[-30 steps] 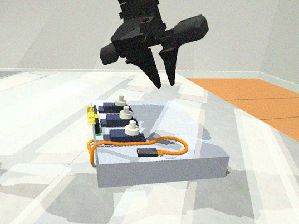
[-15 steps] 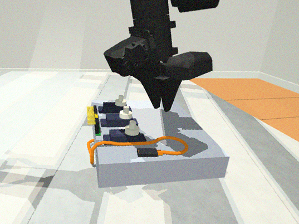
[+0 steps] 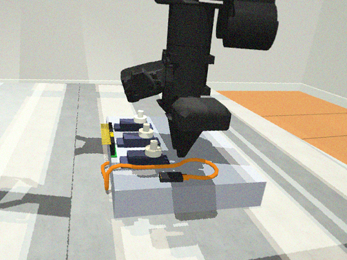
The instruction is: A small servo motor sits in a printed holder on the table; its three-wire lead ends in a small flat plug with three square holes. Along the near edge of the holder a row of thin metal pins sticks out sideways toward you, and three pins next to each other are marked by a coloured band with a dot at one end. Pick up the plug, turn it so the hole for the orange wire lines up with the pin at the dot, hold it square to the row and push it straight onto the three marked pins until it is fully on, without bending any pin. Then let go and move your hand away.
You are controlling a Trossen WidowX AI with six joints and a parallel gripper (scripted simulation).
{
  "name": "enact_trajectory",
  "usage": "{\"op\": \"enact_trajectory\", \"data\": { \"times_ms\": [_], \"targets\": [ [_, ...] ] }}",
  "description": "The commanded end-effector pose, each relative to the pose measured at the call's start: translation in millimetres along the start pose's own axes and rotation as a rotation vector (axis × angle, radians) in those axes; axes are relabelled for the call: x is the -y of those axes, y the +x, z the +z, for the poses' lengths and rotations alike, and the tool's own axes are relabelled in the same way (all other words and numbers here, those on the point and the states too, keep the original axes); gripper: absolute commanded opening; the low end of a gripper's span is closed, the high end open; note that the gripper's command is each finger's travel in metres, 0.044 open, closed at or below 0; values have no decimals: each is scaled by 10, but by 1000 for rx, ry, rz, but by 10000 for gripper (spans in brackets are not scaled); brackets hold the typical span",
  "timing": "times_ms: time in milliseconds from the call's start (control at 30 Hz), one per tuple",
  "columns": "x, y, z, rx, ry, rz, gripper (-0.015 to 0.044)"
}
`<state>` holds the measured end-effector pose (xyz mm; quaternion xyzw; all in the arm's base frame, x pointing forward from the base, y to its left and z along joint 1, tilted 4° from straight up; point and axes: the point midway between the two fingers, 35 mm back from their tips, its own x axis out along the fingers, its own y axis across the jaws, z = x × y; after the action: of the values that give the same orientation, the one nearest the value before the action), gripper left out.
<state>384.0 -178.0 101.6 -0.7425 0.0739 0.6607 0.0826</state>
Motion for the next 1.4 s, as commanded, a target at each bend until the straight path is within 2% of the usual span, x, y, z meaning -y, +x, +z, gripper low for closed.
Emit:
{"op": "enact_trajectory", "data": {
  "times_ms": [0,167,333,900,967,1167,1200,1367],
  "targets": [
    [-35,12,5,20,71,-10,115],
    [-35,49,5,20,71,-10,115],
    [-33,250,10,20,71,-10,115],
    [-30,413,14,20,71,-10,115],
    [-30,413,14,20,71,-10,62],
    [-30,413,14,20,71,-10,23],
    [-31,403,13,20,71,-10,0],
    [-36,222,-2,20,71,-10,0]
  ]
}}
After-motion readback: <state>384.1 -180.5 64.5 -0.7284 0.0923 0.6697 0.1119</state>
